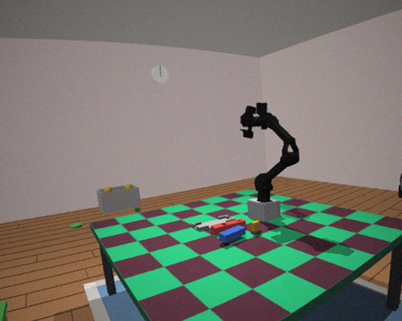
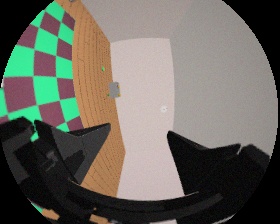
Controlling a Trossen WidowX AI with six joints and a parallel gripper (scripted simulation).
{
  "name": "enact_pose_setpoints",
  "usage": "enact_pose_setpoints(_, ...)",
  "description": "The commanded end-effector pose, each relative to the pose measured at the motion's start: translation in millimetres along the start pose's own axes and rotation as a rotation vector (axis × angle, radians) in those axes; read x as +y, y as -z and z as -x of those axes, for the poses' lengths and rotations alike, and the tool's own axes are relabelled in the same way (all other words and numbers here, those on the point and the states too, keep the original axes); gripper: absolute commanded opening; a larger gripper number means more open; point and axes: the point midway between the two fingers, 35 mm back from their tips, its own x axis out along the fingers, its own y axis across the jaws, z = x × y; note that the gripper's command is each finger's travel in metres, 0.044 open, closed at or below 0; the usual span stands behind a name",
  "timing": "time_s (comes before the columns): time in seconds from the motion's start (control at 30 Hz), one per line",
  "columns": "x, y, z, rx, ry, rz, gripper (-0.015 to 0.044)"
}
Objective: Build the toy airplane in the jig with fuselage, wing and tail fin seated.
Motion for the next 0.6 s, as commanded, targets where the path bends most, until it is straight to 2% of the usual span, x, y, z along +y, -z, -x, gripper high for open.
enact_pose_setpoints(0.0,0,0,0,0.000,0.000,0.000,0.0426)
enact_pose_setpoints(0.1,14,-10,-15,-0.052,-0.070,-0.062,0.0440)
enact_pose_setpoints(0.33,92,-77,-60,-0.240,-0.440,-0.296,0.0440)
enact_pose_setpoints(0.57,172,-149,-56,-0.307,-0.803,-0.397,0.0440)
